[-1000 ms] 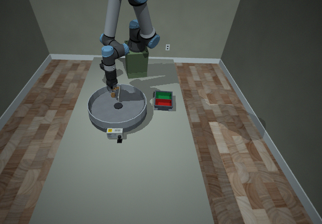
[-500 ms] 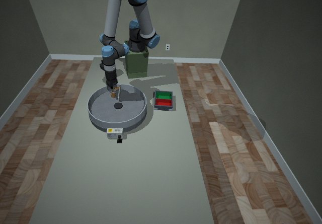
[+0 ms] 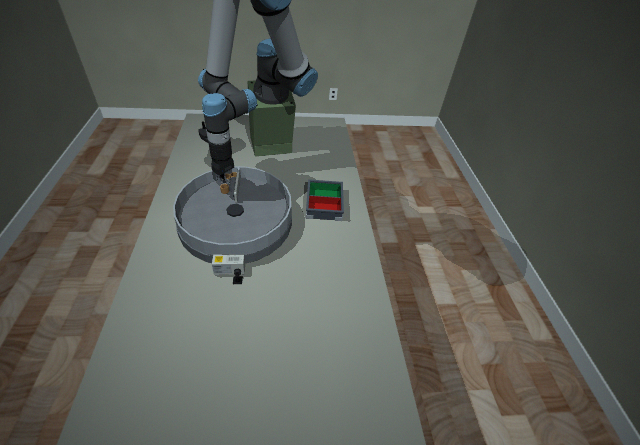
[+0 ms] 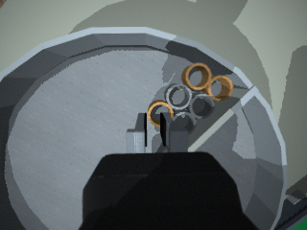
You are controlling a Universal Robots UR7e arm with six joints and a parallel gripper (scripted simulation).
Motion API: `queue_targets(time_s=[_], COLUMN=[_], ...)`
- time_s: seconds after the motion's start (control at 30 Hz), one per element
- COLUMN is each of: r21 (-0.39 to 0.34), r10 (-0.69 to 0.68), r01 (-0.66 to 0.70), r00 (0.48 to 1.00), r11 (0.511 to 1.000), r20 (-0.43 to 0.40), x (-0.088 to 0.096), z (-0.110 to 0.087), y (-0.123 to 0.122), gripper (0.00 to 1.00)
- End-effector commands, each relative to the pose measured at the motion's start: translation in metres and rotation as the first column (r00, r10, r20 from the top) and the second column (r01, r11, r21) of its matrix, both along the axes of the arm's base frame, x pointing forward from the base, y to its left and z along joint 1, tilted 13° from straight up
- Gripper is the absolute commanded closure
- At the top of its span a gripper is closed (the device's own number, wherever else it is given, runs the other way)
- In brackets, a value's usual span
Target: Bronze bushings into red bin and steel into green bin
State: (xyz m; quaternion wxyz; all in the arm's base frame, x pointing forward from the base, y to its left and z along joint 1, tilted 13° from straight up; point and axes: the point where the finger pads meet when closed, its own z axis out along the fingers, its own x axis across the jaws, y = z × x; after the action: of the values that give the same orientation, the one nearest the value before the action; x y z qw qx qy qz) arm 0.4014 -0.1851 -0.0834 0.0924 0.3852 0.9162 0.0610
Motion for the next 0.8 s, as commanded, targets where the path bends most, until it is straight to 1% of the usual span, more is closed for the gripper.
queue_targets(time_s=[0.0,0.07,0.23,0.33,0.5,0.77], r21=[-0.001,-0.001,-0.002,-0.002,-0.002,-0.002], r10=[0.0,0.0,0.0,0.0,0.0,0.0], r01=[0.0,0.0,0.0,0.0,0.0,0.0], r00=[1.0,1.0,1.0,1.0,1.0,1.0], r11=[1.0,1.0,1.0,1.0,1.0,1.0], r20=[0.001,0.001,0.001,0.001,0.001,0.001], x=[0.001,0.001,0.005,0.005,0.008,0.008], z=[-0.004,-0.004,-0.019,-0.019,-0.034,-0.034], y=[0.0,0.0,0.0,0.0,0.0,0.0], gripper=[0.6,0.6,0.6,0.6,0.6,0.6])
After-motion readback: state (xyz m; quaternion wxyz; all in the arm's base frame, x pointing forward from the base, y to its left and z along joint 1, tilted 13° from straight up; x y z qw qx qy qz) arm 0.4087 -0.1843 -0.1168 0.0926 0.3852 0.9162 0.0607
